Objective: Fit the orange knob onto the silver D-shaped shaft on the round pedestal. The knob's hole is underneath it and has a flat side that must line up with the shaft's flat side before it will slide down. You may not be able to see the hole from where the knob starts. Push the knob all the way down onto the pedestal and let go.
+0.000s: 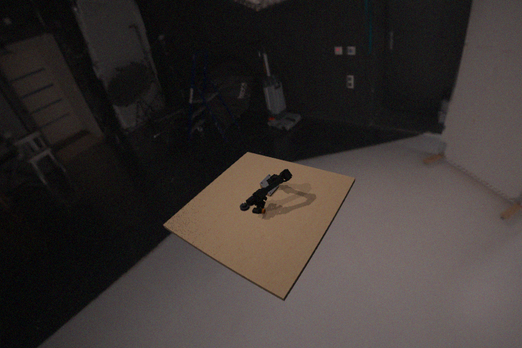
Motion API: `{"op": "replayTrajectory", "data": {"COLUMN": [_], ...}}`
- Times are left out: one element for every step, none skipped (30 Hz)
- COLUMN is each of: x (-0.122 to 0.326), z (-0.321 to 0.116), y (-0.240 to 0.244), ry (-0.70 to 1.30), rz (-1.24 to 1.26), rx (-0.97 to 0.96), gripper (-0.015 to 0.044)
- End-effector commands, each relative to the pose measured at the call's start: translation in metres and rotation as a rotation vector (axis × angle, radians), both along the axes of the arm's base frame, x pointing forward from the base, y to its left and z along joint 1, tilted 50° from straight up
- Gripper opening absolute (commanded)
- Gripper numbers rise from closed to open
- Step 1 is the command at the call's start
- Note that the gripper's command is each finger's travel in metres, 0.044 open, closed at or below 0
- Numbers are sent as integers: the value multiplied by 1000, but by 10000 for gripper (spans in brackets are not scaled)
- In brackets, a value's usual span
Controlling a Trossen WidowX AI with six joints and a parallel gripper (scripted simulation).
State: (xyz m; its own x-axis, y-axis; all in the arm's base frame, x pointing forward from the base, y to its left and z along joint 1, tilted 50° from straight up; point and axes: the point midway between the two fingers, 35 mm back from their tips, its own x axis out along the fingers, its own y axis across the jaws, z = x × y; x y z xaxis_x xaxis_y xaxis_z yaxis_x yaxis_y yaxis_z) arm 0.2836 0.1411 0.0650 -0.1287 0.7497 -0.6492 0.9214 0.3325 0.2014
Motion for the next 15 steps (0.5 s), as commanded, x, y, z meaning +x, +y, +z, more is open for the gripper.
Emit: {"op": "replayTrajectory", "data": {"x": [2, 2, 2, 2, 2, 2, 2, 2, 2, 2, 2, 2, 2, 2, 2], "z": [2, 2, 2, 2, 2, 2, 2, 2, 2, 2, 2, 2, 2, 2, 2], "y": [0, 0, 0, 0, 0, 0, 0, 0, 0, 0, 0, 0, 0, 0, 0], "ry": [86, 113, 139, 165, 191, 217, 239, 252, 257, 257, 257, 257, 261, 274, 296], "rz": [-81, -103, -126, -149, -171, -194, -213, -224, -228, -228, -228, -228, -232, -243, -262], "rx": [-13, -18, -22, -27, -31, -36, -39, -41, -42, -42, -42, -42, -43, -45, -49], "gripper": [179, 179, 179, 179, 179, 179, 179, 179, 179, 179, 179, 179, 179, 179, 179]}}
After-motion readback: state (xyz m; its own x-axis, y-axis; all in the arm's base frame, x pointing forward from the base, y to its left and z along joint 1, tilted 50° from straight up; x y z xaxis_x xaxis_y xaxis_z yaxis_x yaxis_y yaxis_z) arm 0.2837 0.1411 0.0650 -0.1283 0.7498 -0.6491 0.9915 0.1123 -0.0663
